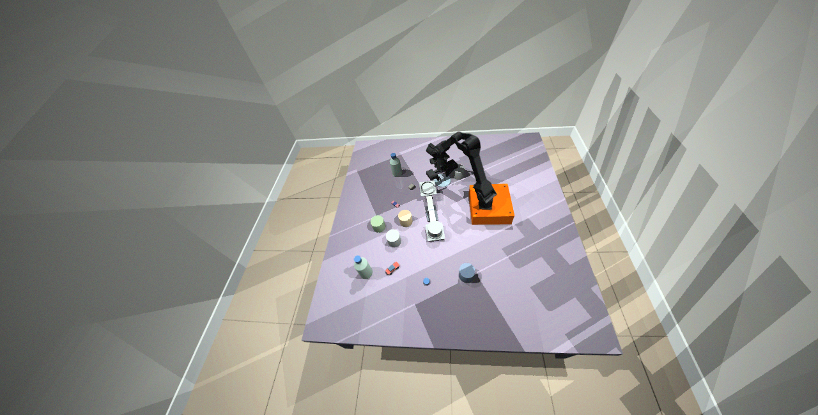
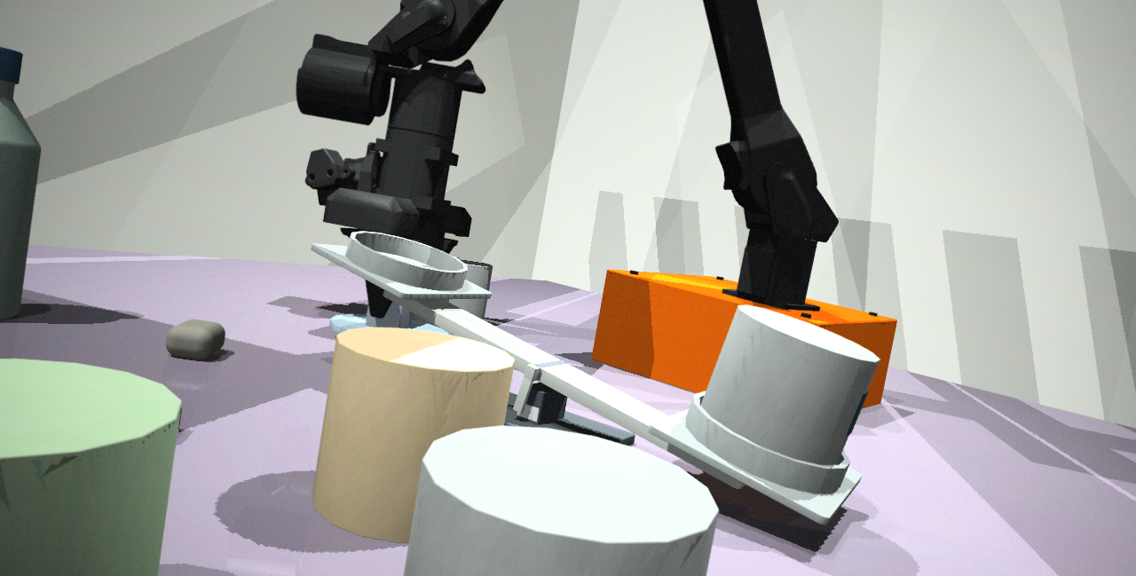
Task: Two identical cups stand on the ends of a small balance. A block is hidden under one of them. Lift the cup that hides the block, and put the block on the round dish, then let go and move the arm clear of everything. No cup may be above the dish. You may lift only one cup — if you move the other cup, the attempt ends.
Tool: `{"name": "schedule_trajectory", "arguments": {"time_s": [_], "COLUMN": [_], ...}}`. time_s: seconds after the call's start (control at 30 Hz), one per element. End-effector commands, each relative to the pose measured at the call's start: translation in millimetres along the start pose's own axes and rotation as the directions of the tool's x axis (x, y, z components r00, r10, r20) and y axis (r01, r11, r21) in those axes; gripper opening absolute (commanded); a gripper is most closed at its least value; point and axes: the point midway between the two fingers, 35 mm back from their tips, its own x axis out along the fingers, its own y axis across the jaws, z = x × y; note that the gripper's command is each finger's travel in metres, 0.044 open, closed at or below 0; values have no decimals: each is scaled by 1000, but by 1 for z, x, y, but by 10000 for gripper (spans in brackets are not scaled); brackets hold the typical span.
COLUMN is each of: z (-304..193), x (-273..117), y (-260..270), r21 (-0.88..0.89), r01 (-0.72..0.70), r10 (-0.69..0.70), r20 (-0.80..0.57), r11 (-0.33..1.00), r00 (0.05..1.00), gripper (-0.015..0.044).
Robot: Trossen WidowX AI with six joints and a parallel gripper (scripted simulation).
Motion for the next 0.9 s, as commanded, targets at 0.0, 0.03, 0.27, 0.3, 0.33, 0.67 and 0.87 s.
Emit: {"name": "schedule_trajectory", "arguments": {"time_s": [0.0,0.03,0.27,0.3,0.33,0.67,0.87], "z": [0,1,15,14,13,-1,-3], "x": [0,0,-15,-18,-21,-60,-103], "y": [0,0,10,9,9,0,0], "r21": [0,1,28,26,24,-2,4], "r01": [0,-2,-58,-53,-49,2,-8], "r10": [0,2,57,52,48,-2,8], "r20": [1,3,49,46,42,0,7], "r11": [1000,1000,998,998,999,1000,1000], "r00": [1000,1000,997,998,998,1000,1000], "gripper": [394,420,440,440,440,440,440]}}
